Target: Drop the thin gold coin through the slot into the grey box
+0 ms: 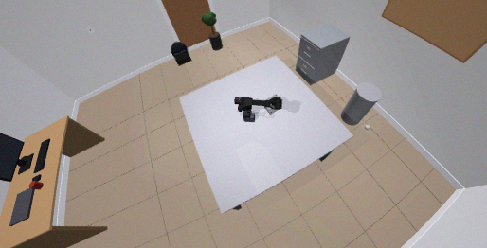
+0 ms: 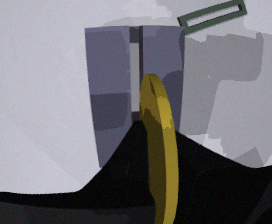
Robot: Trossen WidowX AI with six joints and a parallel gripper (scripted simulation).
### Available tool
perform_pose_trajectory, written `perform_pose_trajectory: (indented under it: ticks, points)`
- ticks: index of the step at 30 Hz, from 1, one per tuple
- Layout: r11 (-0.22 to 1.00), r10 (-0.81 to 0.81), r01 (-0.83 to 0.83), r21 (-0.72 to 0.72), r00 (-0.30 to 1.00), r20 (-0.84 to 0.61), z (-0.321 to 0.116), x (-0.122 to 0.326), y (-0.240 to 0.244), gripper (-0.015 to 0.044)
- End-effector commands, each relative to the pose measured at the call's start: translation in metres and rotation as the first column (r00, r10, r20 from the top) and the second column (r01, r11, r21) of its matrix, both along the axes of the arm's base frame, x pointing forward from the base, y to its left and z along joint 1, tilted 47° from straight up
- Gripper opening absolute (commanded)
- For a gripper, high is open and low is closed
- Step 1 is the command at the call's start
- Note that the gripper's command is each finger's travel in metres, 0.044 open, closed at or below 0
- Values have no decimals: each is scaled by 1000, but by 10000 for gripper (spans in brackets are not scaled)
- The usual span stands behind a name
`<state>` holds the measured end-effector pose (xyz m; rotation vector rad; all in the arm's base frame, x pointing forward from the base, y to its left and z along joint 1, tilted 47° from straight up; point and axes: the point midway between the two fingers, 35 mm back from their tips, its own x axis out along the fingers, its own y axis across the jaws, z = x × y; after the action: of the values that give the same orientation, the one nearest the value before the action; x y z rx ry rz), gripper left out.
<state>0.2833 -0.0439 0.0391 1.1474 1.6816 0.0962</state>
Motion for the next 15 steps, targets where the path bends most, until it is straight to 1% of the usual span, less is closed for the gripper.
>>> perform_pose_trajectory:
  ticks: [1,15]
  points:
    - [1000,0,0,0,1000,1,0,0,-1,0]
    - [1000,-2,2,0,1000,0,-1,0,4,0]
